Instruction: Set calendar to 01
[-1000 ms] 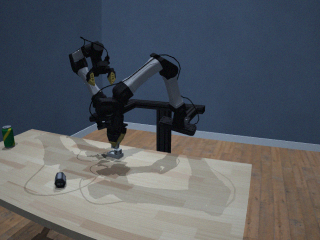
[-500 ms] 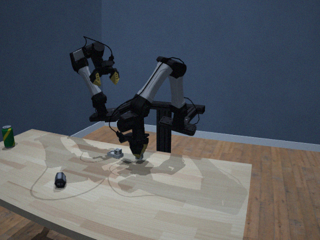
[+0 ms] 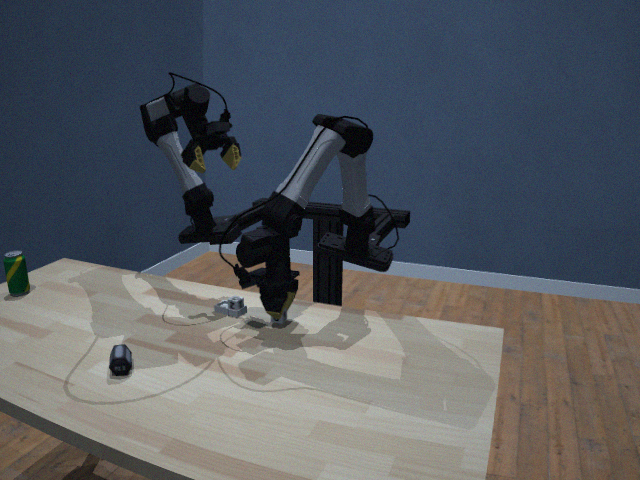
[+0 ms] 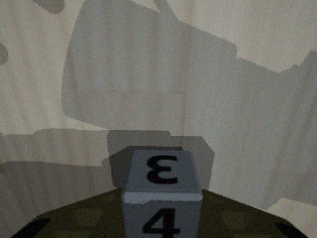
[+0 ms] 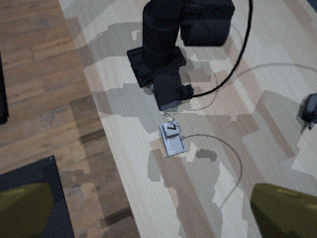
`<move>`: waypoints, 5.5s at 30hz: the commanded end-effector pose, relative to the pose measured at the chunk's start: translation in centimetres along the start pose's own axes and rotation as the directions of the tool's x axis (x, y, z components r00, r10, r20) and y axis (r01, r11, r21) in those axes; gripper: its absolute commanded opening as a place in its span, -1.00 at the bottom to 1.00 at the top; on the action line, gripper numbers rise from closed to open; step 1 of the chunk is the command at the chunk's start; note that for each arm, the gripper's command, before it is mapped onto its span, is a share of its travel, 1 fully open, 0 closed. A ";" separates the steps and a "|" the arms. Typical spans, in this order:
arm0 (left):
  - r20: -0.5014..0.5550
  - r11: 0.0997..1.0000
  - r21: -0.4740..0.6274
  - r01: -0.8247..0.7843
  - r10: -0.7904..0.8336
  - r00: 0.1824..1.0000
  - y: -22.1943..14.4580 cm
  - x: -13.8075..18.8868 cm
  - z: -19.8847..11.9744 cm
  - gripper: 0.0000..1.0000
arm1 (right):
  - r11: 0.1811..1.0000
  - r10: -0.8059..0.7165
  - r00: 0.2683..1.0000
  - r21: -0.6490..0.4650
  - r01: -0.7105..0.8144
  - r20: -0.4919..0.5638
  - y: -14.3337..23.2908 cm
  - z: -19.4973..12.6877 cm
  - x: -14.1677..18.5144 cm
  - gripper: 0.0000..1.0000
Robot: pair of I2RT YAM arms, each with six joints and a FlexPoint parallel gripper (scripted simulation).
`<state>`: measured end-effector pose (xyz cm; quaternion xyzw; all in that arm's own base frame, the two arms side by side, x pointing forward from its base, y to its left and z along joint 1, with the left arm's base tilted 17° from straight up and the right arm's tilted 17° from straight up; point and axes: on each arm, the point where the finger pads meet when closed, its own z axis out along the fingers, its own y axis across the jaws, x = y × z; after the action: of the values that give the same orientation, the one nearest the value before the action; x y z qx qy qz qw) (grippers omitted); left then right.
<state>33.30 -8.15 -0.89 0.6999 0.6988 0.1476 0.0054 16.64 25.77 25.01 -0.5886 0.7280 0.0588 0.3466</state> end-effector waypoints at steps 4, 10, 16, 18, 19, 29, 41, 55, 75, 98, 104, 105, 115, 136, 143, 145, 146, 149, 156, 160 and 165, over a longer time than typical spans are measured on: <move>0.017 1.000 -0.028 0.002 -0.002 1.000 1.5 -0.4 0.2 -0.61 | 1.000 0.004 0.997 0.014 -0.005 0.076 -0.8 -1.2 -2.1 1.00; 0.017 0.999 -0.042 0.007 -0.006 1.000 0.7 -0.3 -1.9 0.11 | 1.000 0.005 0.997 0.016 -0.006 0.078 -0.8 -1.2 -2.2 1.00; 0.013 0.999 -0.047 0.008 -0.007 1.000 0.9 -0.1 -6.5 0.11 | 1.000 0.001 1.000 -0.008 -0.001 0.030 0.1 -0.3 -1.0 1.00; 0.011 0.999 -0.044 0.007 -0.006 1.000 0.8 -0.1 -7.5 0.22 | 1.000 -0.003 1.000 -0.018 0.003 0.011 0.4 -0.1 -0.5 1.00; 0.005 0.999 -0.042 0.002 -0.002 1.000 0.7 0.0 -7.8 0.22 | 1.000 -0.004 1.000 -0.021 0.004 0.005 0.6 0.0 -0.3 1.00; -0.191 0.961 -0.072 -0.268 0.250 0.949 -0.5 0.1 -8.7 0.22 | 1.000 -0.002 1.000 -0.017 0.002 0.019 0.5 -0.2 -0.6 1.00; -0.414 0.750 -0.030 -0.660 0.592 0.692 -3.4 -3.7 -8.6 0.22 | 1.000 -0.003 1.000 -0.007 0.003 0.014 0.2 -0.2 -0.5 1.00; -0.373 0.802 -0.041 -0.595 0.540 0.754 -4.4 -4.4 -8.6 0.22 | 1.000 -0.003 1.000 -0.007 0.003 0.014 0.2 -0.2 -0.5 1.00; -0.158 0.893 0.001 0.450 -0.445 0.882 -2.2 -2.4 -7.6 0.22 | 1.000 -0.003 1.000 -0.007 0.003 0.014 0.2 -0.2 -0.5 1.00; -0.309 -0.160 0.105 0.981 -0.943 -0.121 1.3 1.0 -8.0 0.22 | 1.000 -0.011 0.998 -0.007 0.012 0.065 0.2 -0.4 -1.7 1.00; -0.391 -0.486 0.066 0.872 -0.816 -0.426 2.4 2.1 -8.4 0.22 | 1.000 -0.009 0.989 0.014 0.007 0.148 -0.4 -0.6 -3.7 1.00; -0.391 -0.486 0.066 0.872 -0.816 -0.426 2.4 2.1 -8.4 0.22 | 1.000 -0.009 0.989 0.014 0.007 0.148 -0.4 -0.6 -3.7 1.00; -0.318 -0.457 0.148 0.877 -0.862 -0.396 4.7 3.5 -8.1 0.22 | 0.999 0.004 0.985 0.033 -0.010 0.175 -1.3 -0.4 -4.8 1.00; 0.033 0.631 0.121 0.766 -0.774 0.632 3.7 1.3 -5.8 0.10 | 1.000 0.006 0.998 0.006 -0.006 0.058 -1.6 2.6 -3.9 1.00; 0.066 0.832 0.045 0.553 -0.555 0.829 3.4 0.8 -5.2 0.10 | 1.000 0.006 0.999 0.001 -0.006 0.045 -1.7 3.1 -3.9 1.00; 0.068 0.893 0.016 0.450 -0.450 0.890 3.1 0.4 -5.0 0.10 | 1.000 0.004 0.999 -0.003 -0.004 0.036 -1.7 3.4 -3.9 1.00; 0.068 0.916 0.002 0.401 -0.401 0.914 3.0 0.3 -4.9 0.10 | 1.000 0.003 0.999 -0.005 -0.003 0.032 -1.7 3.5 -3.8 1.00; 0.058 0.967 -0.038 0.253 -0.251 0.966 2.7 0.0 -4.7 0.10 | 1.000 -0.002 1.000 -0.012 0.002 0.021 -1.7 3.8 -3.7 1.00; 0.032 0.997 -0.068 0.039 -0.037 0.999 1.6 -0.3 -3.9 0.10 | 1.000 -0.013 1.000 -0.028 0.013 0.005 -1.6 4.5 -3.7 1.00; 0.030 0.999 -0.051 0.005 -0.003 1.000 0.9 -0.4 -3.1 0.10 | 1.000 -0.013 1.000 -0.027 0.013 0.006 -1.8 4.8 -3.9 1.00; 0.025 1.000 -0.013 0.016 -0.016 1.000 0.2 -0.1 -2.2 0.04 | 0.999 -0.015 1.000 -0.035 0.014 -0.010 -1.9 5.5 -3.8 1.00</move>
<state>32.31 -8.48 0.70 0.6899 0.7100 0.1411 0.0013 20.50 30.20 22.18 -0.5997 0.7326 0.0555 0.3171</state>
